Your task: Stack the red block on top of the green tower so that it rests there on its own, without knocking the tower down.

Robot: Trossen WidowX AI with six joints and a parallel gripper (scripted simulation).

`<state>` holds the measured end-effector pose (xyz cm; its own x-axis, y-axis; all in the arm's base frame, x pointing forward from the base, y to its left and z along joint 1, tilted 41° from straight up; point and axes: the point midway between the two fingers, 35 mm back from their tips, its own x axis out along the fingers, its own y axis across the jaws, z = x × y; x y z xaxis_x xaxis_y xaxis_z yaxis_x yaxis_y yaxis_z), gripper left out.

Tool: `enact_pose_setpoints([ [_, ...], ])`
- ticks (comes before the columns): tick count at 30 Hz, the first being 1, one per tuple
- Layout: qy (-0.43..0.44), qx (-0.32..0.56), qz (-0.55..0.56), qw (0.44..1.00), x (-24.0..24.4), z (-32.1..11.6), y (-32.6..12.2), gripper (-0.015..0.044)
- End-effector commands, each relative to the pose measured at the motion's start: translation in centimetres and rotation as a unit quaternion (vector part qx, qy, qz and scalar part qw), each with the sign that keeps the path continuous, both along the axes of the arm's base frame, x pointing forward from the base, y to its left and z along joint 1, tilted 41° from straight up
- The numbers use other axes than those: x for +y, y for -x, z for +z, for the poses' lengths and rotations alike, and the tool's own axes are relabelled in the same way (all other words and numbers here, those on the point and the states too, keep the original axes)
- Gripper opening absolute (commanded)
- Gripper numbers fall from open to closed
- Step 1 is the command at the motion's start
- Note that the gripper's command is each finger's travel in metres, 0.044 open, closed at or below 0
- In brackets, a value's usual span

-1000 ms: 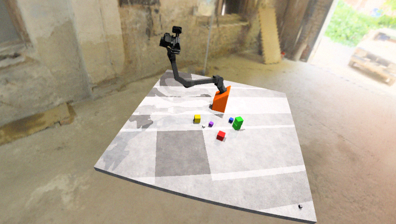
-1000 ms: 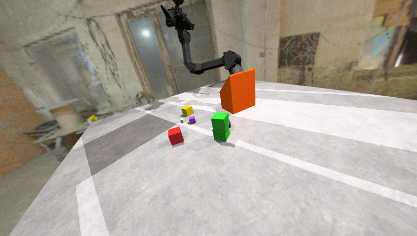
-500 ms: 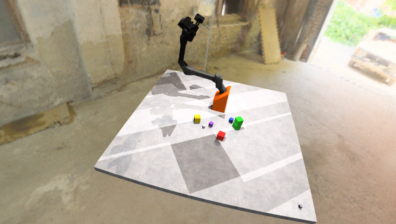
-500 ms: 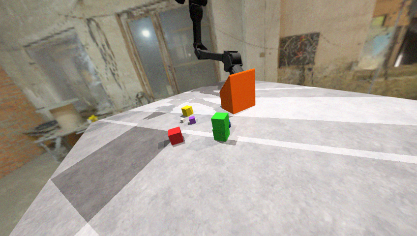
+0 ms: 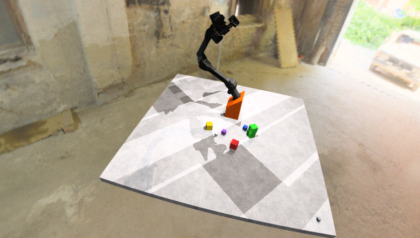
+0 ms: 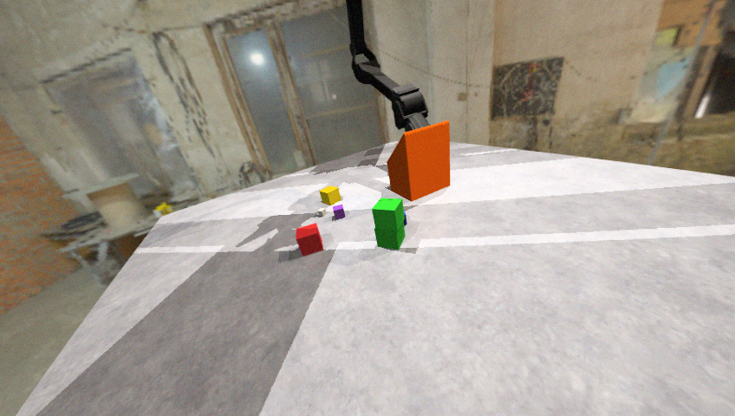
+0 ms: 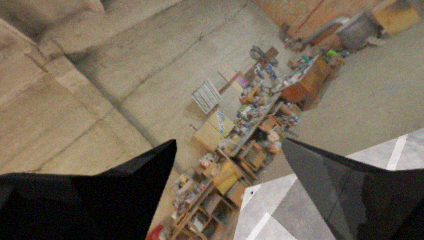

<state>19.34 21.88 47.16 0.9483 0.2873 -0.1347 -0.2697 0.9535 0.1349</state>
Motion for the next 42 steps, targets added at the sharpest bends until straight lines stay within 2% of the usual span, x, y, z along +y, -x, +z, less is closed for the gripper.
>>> enact_pose_setpoints([
  [1, 0.033, 0.021, -0.024, 0.999, 1.2, -2.3, -2.1, 0.0440],
  [3, 0.051, 0.034, -0.038, 0.997, 1.8, -3.7, -3.4, 0.0440],
  [7, 0.035, 0.055, -0.033, 0.997, 2.6, -5.5, -4.3, 0.0440],
  [16, 0.122, 0.135, -0.121, 0.976, 2.3, -13.5, -11.3, 0.0440],
  [30, 0.202, 0.288, -0.242, 0.904, -4.4, -27.2, -19.6, 0.0440],
  [42, 0.256, 0.433, -0.337, 0.796, -13.0, -38.8, -22.0, 0.0440],
])
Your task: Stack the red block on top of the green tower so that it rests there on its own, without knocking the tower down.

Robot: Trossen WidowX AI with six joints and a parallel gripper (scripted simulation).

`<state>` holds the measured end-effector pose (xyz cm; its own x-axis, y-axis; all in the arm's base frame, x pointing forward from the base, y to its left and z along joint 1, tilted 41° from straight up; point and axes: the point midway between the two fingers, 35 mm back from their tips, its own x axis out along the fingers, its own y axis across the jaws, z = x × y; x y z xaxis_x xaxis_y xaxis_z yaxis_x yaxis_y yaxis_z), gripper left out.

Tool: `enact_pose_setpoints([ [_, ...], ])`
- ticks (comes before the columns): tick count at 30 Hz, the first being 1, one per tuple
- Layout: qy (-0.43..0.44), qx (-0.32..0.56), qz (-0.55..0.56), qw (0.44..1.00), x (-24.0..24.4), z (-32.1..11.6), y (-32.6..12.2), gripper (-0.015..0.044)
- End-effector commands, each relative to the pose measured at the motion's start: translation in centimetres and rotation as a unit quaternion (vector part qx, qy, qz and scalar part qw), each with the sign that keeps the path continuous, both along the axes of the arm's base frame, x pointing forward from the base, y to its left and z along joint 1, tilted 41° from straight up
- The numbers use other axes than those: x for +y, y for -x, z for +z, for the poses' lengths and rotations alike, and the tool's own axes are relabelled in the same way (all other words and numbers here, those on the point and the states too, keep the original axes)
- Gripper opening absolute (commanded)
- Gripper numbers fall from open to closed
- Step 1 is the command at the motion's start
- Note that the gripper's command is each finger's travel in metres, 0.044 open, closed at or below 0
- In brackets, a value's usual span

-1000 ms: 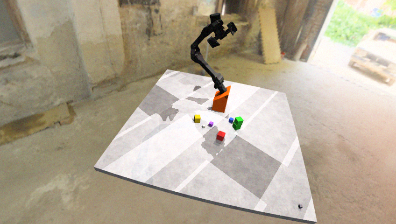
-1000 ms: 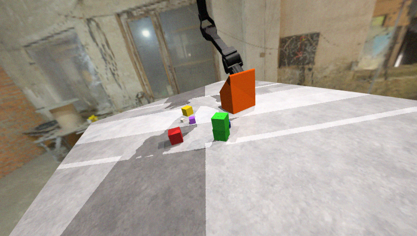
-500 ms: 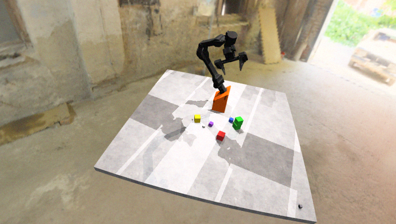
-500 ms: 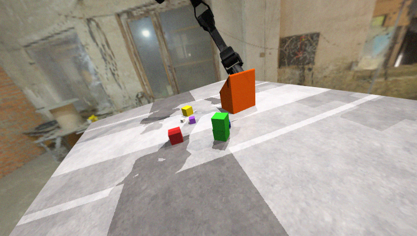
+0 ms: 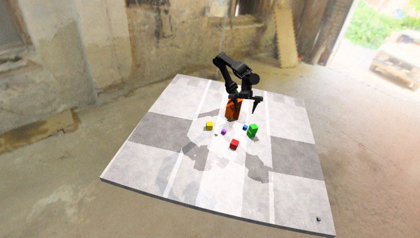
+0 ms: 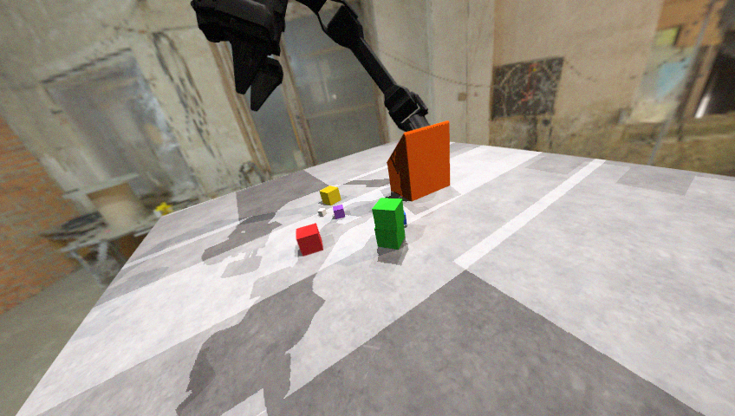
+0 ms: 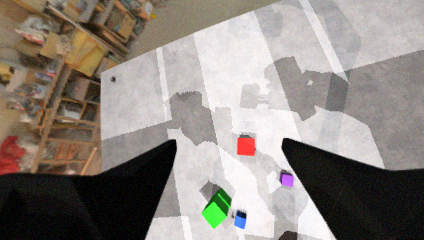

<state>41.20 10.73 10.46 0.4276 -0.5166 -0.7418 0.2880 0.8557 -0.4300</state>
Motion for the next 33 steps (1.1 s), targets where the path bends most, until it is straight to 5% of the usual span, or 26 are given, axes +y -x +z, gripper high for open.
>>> enact_pose_setpoints([
  [1, 0.011, 0.044, -0.040, 0.998, -2.7, -3.1, -0.2, 0.0440],
  [13, 0.043, 0.198, -0.165, 0.965, -11.6, -12.8, 2.5, 0.0440],
  [33, 0.045, 0.203, -0.169, 0.963, -15.8, -17.7, 2.7, 0.0440],
])
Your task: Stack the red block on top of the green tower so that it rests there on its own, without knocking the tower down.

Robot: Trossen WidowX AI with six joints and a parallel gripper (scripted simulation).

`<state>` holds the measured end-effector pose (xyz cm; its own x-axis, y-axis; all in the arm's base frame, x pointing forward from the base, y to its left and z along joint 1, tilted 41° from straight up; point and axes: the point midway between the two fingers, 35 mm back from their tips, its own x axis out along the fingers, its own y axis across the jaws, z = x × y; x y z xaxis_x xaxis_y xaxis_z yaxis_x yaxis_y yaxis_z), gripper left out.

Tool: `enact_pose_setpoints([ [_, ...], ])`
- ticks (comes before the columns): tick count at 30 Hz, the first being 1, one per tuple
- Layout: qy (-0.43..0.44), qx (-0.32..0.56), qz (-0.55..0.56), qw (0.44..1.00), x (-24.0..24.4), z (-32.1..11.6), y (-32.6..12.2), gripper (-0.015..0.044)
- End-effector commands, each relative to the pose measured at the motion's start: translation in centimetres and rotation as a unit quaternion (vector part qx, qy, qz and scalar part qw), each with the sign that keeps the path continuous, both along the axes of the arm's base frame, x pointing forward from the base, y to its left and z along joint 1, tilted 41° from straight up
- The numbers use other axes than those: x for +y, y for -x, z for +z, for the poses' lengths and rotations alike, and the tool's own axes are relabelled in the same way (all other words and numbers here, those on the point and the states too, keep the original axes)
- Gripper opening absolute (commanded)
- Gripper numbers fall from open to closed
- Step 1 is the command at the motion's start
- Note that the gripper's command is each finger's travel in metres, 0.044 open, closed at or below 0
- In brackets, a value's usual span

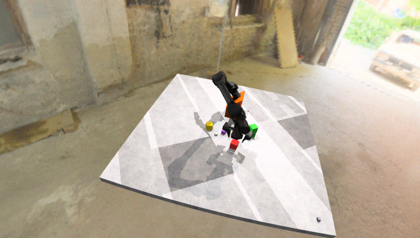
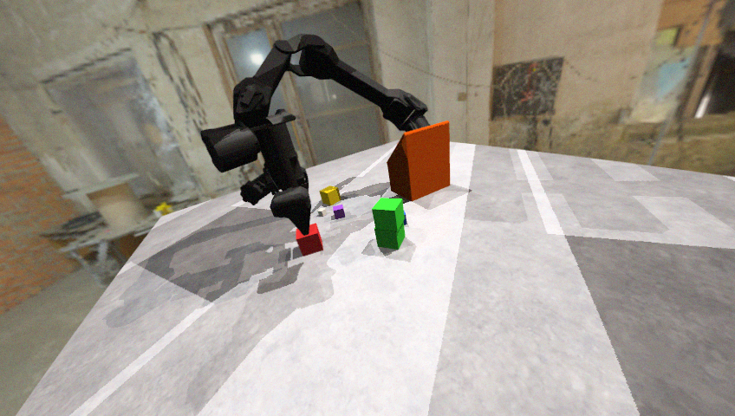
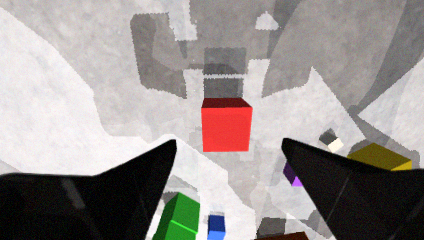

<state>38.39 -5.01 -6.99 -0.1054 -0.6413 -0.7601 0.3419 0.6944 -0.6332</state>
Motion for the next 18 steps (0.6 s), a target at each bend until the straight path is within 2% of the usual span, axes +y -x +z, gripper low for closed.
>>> enact_pose_setpoints([
  [1, 0.002, -0.003, 0.006, 1.000, -0.1, -0.3, -0.1, 0.0440],
  [18, 0.002, -0.003, 0.006, 1.000, -1.7, -2.2, 0.0, 0.0440],
])
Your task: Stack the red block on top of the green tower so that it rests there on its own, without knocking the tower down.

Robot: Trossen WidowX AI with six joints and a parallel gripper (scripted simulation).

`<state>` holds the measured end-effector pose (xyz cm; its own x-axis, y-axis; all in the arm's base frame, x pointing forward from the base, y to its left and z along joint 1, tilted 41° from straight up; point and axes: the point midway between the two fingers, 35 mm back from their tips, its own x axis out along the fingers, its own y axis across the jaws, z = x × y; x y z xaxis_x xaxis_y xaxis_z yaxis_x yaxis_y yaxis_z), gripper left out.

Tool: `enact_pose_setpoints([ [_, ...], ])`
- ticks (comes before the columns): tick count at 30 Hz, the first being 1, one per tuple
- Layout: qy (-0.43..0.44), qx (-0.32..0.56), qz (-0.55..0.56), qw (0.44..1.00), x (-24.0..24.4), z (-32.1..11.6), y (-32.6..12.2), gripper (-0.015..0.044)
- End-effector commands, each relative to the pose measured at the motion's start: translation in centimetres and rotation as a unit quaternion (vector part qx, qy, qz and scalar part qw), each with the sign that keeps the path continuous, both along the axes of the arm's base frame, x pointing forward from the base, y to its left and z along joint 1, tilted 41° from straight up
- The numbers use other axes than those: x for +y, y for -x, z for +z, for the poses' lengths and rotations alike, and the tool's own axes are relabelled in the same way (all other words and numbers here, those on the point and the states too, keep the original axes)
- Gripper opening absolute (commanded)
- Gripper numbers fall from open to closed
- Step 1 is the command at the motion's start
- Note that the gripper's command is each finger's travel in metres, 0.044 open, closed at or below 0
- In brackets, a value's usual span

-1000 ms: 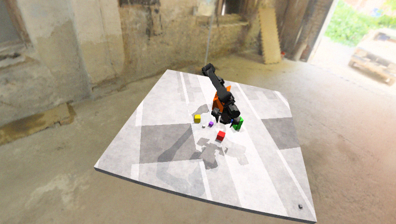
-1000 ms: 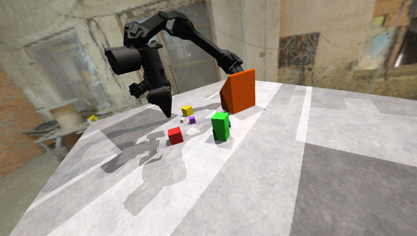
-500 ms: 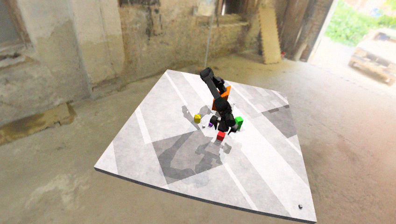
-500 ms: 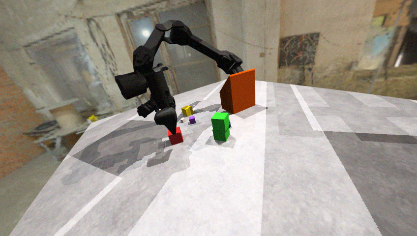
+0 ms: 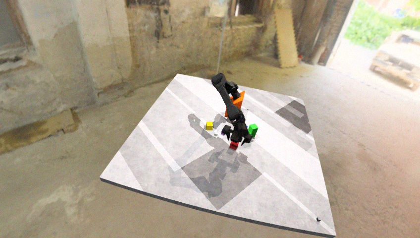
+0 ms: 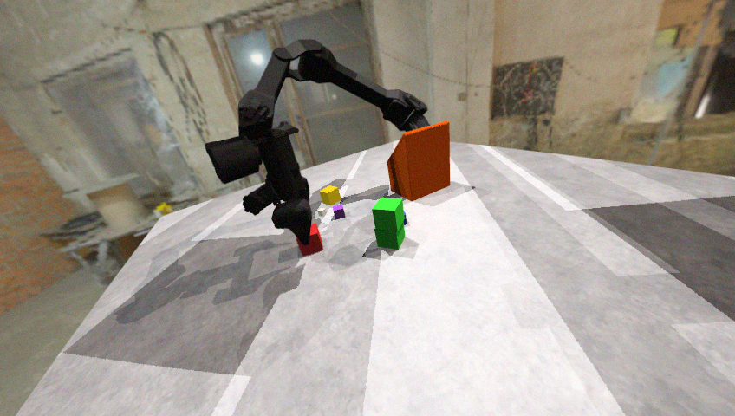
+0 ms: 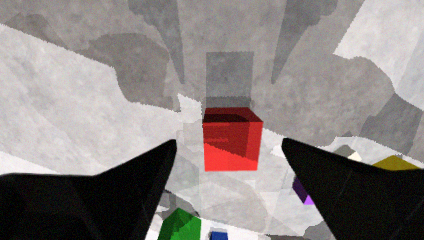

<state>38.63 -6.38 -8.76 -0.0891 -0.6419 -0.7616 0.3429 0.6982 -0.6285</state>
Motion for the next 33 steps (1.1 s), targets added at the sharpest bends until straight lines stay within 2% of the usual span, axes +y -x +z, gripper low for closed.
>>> enact_pose_setpoints([
  [1, 0.002, 0.004, 0.001, 1.000, -0.5, -0.5, 0.3, 0.0440],
  [18, 0.003, 0.004, 0.001, 1.000, -2.3, -2.6, 0.6, 0.0440],
  [32, 0.003, 0.004, 0.001, 1.000, -2.3, -2.6, 0.6, 0.0440],
  [33, 0.003, 0.004, 0.001, 1.000, -2.3, -2.6, 0.6, 0.0414],
])
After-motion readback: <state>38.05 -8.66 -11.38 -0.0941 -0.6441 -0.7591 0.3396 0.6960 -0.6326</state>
